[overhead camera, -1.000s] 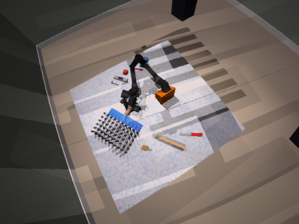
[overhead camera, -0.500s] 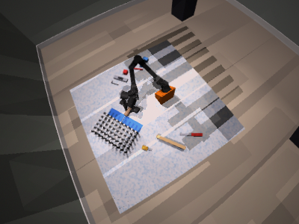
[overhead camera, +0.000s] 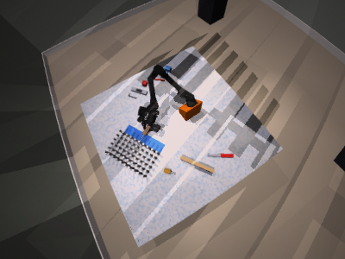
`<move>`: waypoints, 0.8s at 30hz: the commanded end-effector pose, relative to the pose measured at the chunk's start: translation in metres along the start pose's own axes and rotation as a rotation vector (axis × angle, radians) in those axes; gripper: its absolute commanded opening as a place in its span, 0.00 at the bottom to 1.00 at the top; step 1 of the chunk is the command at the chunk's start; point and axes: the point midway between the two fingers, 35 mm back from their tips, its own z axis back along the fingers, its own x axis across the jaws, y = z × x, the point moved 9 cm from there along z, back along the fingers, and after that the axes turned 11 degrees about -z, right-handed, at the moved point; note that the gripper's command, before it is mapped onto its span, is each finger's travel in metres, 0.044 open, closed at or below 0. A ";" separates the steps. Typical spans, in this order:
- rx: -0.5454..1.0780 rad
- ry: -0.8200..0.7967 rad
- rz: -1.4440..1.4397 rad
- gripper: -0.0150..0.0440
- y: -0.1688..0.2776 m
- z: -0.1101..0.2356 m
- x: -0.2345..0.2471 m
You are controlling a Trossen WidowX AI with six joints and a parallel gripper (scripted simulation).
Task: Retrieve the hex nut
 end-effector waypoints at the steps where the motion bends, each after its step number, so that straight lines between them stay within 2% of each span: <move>1: 0.000 0.003 0.001 0.25 0.003 -0.002 -0.002; 24: 0.001 0.003 0.000 0.25 0.016 -0.011 -0.004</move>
